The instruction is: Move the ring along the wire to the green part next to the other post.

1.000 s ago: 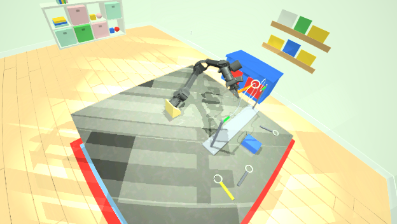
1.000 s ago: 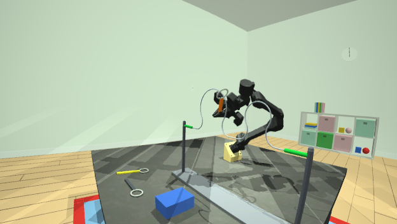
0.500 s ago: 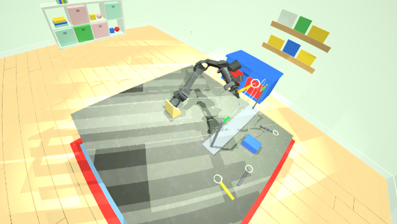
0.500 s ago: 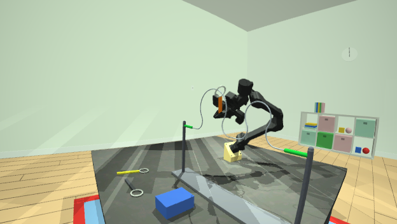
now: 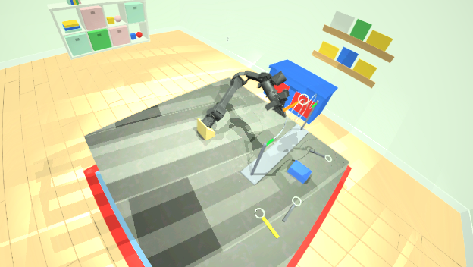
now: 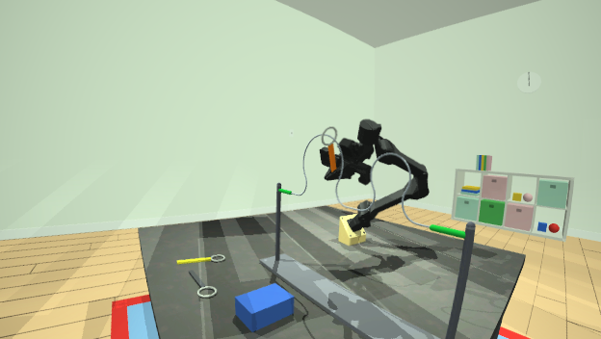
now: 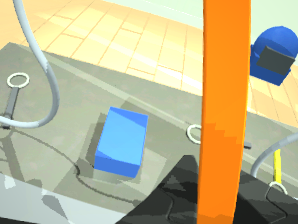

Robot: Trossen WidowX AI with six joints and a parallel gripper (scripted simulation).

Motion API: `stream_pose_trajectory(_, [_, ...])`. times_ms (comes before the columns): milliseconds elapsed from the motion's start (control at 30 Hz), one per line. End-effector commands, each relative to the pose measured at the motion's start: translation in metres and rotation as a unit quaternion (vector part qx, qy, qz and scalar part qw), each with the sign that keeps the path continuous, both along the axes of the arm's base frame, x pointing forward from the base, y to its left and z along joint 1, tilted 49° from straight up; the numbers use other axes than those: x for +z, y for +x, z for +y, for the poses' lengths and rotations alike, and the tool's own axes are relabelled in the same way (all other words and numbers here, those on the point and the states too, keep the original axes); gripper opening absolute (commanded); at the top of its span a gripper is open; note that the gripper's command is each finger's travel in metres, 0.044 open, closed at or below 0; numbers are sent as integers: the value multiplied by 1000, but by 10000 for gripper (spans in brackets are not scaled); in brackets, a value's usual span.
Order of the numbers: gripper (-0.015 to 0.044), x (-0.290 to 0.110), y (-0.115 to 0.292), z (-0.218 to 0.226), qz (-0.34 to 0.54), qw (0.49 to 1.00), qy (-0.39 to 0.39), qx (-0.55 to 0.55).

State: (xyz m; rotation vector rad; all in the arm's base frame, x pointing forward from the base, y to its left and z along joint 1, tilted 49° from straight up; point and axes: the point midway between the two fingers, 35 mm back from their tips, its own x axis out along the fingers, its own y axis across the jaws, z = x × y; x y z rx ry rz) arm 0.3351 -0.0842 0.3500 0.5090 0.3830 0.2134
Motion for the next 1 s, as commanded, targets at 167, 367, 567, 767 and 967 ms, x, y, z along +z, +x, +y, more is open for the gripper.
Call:
stream_pose_trajectory(167, [-150,2,0,3,-3,998,58,3])
stream_pose_trajectory(367, [-150,3,0,5,-5,995,95,6])
stream_pose_trajectory(567, [-150,4,0,6,-7,991,133,8])
stream_pose_trajectory(767, [-150,6,0,8,-9,985,170,10])
stream_pose_trajectory(967, [-150,8,0,10,-11,978,207,13])
